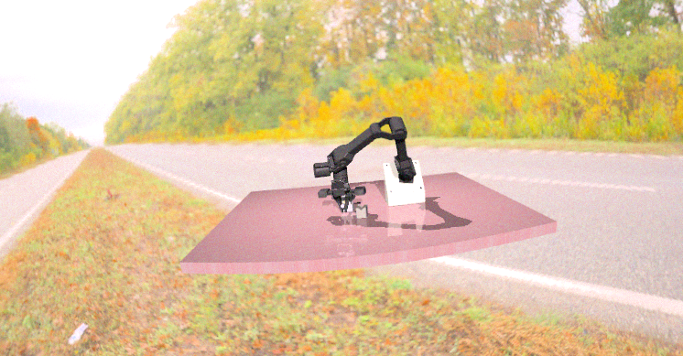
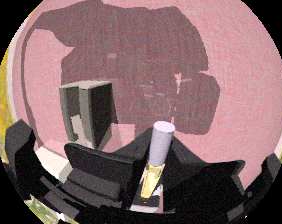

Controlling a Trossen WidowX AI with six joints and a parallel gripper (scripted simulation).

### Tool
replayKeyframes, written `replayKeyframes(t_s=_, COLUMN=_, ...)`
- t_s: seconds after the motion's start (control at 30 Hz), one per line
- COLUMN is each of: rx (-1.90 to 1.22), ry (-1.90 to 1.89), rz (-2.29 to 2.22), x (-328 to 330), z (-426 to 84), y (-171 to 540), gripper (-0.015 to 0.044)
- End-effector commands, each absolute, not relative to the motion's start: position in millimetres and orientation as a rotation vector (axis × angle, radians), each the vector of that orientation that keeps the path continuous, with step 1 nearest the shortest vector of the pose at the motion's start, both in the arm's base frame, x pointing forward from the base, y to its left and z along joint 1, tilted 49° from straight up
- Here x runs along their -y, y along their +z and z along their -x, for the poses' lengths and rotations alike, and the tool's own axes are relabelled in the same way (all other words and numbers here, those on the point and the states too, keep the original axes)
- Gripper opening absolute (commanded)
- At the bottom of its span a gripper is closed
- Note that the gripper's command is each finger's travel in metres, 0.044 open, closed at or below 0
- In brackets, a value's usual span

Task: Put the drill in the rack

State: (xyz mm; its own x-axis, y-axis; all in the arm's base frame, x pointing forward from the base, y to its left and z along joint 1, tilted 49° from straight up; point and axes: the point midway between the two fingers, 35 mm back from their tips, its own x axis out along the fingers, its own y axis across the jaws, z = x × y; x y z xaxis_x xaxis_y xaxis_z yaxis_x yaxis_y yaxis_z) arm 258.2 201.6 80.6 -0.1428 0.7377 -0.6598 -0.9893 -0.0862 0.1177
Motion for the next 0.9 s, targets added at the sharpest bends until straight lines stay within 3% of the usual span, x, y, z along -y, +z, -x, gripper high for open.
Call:
replayKeyframes(t_s=0.0, rx=-0.639, ry=1.611, rz=0.522, x=-205.5, z=-260.0, y=89.3, gripper=0.0000)
replayKeyframes(t_s=0.87, rx=-0.636, ry=1.611, rz=0.521, x=-229.5, z=-261.3, y=119.5, gripper=0.0000)
